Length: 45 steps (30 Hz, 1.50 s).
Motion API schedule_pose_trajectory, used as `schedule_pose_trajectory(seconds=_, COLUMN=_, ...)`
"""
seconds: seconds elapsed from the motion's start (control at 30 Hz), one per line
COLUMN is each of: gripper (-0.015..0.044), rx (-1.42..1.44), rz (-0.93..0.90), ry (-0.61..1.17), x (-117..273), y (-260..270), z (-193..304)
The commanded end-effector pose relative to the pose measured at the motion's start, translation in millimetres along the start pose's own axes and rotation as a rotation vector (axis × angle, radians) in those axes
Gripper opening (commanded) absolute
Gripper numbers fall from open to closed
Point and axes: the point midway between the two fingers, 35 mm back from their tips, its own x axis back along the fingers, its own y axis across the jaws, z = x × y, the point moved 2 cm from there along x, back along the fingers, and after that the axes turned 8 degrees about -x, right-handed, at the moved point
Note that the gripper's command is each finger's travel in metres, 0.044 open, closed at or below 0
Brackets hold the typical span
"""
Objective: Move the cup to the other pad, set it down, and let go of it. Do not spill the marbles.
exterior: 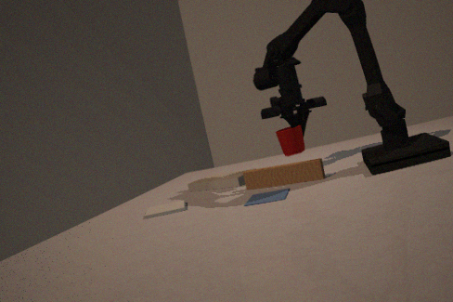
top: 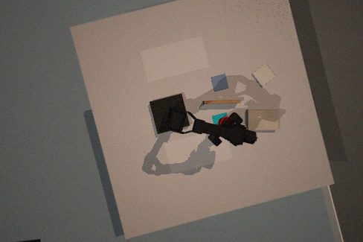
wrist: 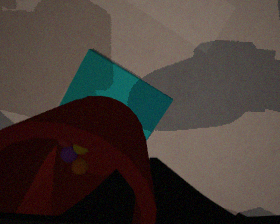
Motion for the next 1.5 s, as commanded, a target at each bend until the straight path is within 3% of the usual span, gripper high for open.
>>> schedule_pose_trajectory(seconds=0.0, gripper=0.0000, rx=0.005, rz=0.004, ry=0.009, x=-8.2, y=-0.5, z=0.6)
schedule_pose_trajectory(seconds=1.1, gripper=0.0000, rx=0.005, rz=0.004, ry=0.010, x=-51.6, y=-2.8, z=0.9)
schedule_pose_trajectory(seconds=1.47, gripper=0.0000, rx=0.000, rz=0.002, ry=0.002, x=-49.0, y=-2.4, z=0.0)
